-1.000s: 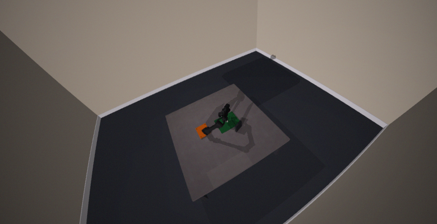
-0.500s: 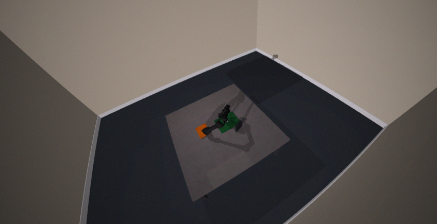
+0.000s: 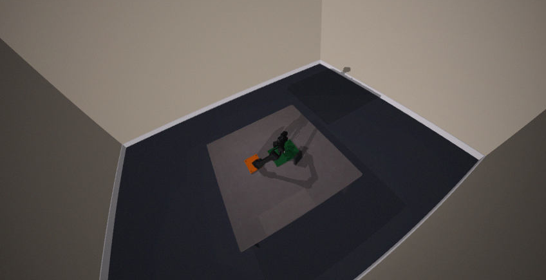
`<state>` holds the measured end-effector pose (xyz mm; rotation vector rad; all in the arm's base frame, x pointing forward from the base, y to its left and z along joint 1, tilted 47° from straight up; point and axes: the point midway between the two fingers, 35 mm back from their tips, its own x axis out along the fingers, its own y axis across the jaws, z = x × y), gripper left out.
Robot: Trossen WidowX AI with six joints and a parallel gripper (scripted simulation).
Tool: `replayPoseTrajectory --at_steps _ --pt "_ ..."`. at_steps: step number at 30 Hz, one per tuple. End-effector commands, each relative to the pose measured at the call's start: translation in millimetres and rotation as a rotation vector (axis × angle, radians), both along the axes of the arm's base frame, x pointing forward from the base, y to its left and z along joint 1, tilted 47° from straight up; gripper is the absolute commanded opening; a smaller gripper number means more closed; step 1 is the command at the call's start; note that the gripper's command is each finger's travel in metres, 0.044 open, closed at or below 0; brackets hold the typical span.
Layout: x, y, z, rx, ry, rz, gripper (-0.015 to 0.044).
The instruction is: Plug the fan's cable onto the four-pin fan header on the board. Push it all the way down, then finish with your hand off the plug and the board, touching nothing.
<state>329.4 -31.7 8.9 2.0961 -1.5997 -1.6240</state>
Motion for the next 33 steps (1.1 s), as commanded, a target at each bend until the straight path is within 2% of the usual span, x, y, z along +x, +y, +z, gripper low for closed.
replayPoseTrajectory --at_steps 1,33 --pt "2.5 -0.5 1.0 -0.004 -0.001 0.004 0.0000" --pt "-0.7 -3.5 -3.0 -0.004 0.004 0.009 0.0000"
